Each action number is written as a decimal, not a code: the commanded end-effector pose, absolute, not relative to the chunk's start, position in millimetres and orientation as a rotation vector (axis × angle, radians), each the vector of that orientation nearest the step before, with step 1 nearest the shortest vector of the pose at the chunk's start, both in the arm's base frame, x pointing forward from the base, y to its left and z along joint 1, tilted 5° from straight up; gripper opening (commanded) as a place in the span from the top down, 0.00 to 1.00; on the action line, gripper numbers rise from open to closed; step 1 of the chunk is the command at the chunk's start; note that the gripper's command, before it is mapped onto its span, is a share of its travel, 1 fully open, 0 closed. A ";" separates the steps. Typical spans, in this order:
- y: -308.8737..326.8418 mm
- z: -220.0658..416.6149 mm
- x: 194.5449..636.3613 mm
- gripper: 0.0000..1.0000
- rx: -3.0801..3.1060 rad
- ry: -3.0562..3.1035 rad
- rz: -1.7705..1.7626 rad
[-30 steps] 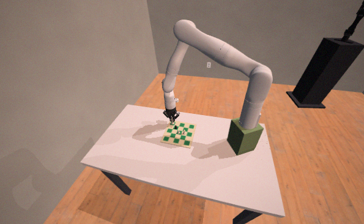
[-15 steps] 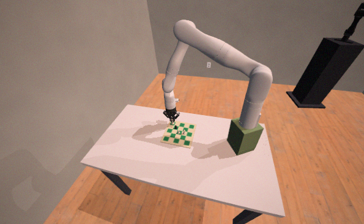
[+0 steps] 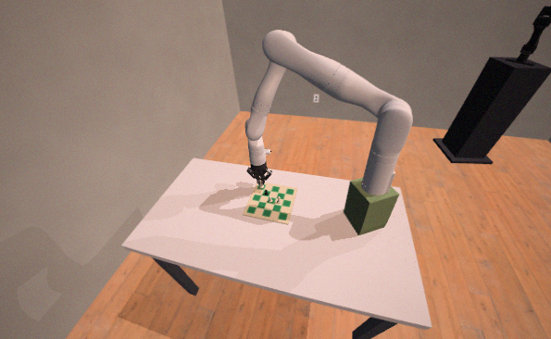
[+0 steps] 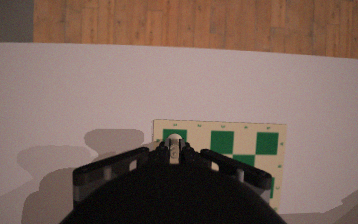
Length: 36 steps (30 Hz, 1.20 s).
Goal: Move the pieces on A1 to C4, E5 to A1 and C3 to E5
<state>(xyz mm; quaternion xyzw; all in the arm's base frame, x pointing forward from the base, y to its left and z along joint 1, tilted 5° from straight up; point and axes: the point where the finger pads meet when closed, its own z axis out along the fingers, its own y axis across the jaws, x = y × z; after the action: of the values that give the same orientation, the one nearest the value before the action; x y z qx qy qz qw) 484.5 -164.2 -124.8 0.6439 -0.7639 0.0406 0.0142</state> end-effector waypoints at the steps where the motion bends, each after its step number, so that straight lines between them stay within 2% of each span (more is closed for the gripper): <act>1: -164.4 -123.9 485.3 1.00 2.006 -2.379 0.129; 9: -164.4 -123.9 485.3 1.00 2.006 -2.379 0.129; 10: -164.4 -123.9 485.3 0.92 2.006 -2.379 0.129; 12: -164.4 -123.9 485.3 0.92 2.006 -2.379 0.129; 13: -164.4 -123.9 485.3 0.84 2.006 -2.379 0.129; 17: -164.4 -123.9 485.3 0.84 2.006 -2.379 0.129; 18: -164.4 -123.9 485.3 0.75 2.006 -2.379 0.129; 20: -164.4 -123.9 485.3 0.75 2.006 -2.379 0.129; 21: -164.4 -123.9 485.3 0.67 2.006 -2.379 0.129; 23: -164.4 -123.9 485.3 0.67 2.006 -2.379 0.129; 24: -164.4 -123.9 485.3 0.59 2.006 -2.379 0.129; 36: -164.4 -123.6 485.3 0.59 2.006 -2.379 0.129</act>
<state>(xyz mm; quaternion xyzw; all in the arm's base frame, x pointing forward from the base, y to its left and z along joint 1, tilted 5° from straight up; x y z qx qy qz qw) 484.5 -164.2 -124.8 0.6439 -0.7639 0.0406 0.0143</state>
